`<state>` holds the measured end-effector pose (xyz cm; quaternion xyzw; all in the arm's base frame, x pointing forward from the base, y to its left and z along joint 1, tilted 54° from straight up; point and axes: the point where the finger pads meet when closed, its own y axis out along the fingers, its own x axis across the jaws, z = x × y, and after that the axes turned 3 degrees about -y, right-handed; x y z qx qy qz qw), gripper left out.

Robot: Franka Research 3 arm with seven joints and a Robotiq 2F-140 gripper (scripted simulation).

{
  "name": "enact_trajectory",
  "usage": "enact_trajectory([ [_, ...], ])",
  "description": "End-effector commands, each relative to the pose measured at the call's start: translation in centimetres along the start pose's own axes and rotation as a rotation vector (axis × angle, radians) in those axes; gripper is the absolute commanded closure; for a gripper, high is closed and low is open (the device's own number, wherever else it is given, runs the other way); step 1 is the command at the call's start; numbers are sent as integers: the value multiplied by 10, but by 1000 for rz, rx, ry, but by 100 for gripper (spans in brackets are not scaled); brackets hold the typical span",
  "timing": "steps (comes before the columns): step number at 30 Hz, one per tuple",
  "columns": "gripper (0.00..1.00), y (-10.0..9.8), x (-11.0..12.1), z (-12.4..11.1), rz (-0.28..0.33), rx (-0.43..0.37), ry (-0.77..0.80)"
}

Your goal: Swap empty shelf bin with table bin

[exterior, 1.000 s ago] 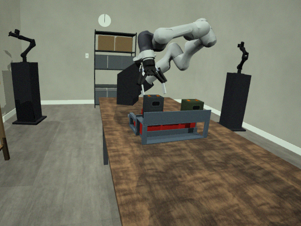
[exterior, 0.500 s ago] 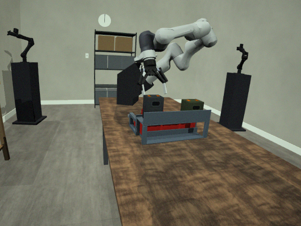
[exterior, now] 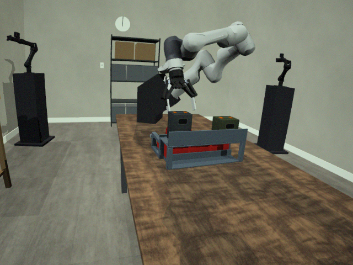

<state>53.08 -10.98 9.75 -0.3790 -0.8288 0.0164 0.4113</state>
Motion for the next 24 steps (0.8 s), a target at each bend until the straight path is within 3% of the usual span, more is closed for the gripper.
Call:
enact_trajectory([
  [1, 0, 0, 1, -1, 10, 1, 23],
  [24, 0, 1, 8, -3, 37, 10, 73],
])
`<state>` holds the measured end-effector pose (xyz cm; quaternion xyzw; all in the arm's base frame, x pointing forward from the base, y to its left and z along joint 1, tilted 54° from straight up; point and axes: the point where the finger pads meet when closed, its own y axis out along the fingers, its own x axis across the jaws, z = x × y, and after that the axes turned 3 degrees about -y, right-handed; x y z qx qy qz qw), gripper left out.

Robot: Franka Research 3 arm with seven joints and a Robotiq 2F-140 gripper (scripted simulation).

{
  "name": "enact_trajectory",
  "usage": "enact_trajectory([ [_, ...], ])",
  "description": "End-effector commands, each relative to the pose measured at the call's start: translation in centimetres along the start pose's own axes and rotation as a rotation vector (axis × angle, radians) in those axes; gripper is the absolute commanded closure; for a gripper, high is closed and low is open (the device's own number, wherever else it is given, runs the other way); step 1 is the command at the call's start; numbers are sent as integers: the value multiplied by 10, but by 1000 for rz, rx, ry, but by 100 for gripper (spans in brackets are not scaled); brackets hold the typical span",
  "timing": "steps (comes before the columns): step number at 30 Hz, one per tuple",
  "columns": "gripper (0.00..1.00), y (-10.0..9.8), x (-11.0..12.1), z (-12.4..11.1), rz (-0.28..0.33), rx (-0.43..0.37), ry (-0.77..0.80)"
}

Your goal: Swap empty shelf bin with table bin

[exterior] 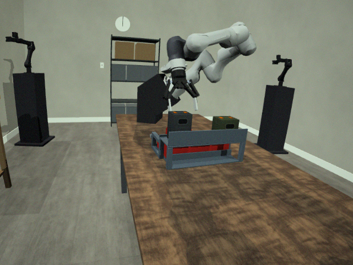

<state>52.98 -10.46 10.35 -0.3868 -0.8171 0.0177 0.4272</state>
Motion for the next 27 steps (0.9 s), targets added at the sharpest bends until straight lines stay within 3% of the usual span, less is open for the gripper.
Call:
enact_trajectory([
  [1, 0, 0, 0, -1, 17, 2, 42],
  [27, 0, 0, 2, -2, 25, 4, 55],
])
